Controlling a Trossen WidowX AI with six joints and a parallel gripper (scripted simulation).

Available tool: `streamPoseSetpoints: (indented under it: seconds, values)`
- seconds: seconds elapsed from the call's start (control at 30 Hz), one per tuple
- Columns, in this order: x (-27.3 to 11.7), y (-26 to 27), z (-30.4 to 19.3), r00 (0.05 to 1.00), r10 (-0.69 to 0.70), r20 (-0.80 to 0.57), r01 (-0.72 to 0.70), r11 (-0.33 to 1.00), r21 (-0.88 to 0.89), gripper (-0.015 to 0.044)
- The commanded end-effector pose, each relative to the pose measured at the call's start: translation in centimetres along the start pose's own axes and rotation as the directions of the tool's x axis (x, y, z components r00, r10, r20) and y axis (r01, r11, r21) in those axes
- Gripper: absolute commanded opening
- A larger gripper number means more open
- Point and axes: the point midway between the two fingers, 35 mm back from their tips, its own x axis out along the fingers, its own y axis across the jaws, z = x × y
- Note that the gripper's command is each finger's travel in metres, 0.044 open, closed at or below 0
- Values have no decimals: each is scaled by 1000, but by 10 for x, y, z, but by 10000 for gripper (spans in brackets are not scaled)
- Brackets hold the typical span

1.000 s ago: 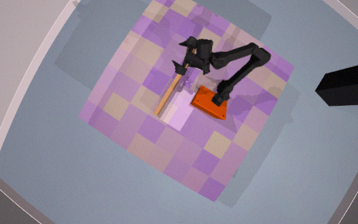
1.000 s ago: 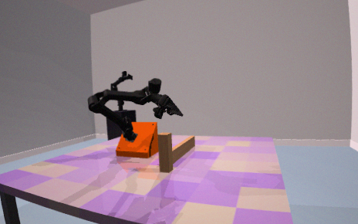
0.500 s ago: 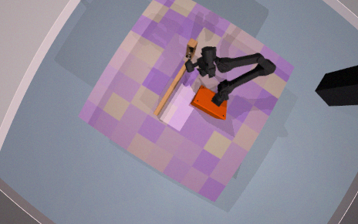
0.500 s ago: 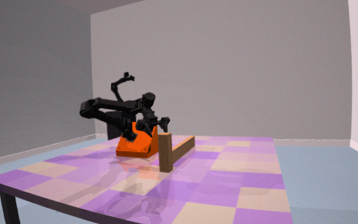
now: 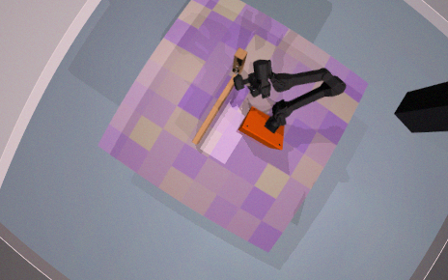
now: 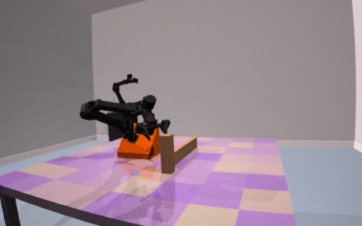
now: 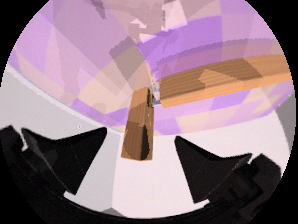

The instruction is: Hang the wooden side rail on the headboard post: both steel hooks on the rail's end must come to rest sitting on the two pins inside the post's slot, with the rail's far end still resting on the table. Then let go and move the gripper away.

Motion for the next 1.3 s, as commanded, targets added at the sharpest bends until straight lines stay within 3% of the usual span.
streamPoseSetpoints:
  seconds: [0.0, 0.27, 0.37, 0.7, 0.93, 1.27]
  values:
    - [0, 1, 0, 1000, 6, 0, -6, 1000, 6, 440]
    - [-1, 0, 0, 1000, -1, -3, 1, 1000, 6, 440]
    - [-12, -17, -11, 994, -99, -48, 98, 995, -12, 440]
    - [-10, -31, -18, 994, -80, -78, 47, 933, -357, 440]
    - [-7, -41, -21, 994, -45, -95, -29, 754, -656, 440]
    - [-3, -52, -21, 994, 17, -110, -109, 351, -930, 440]
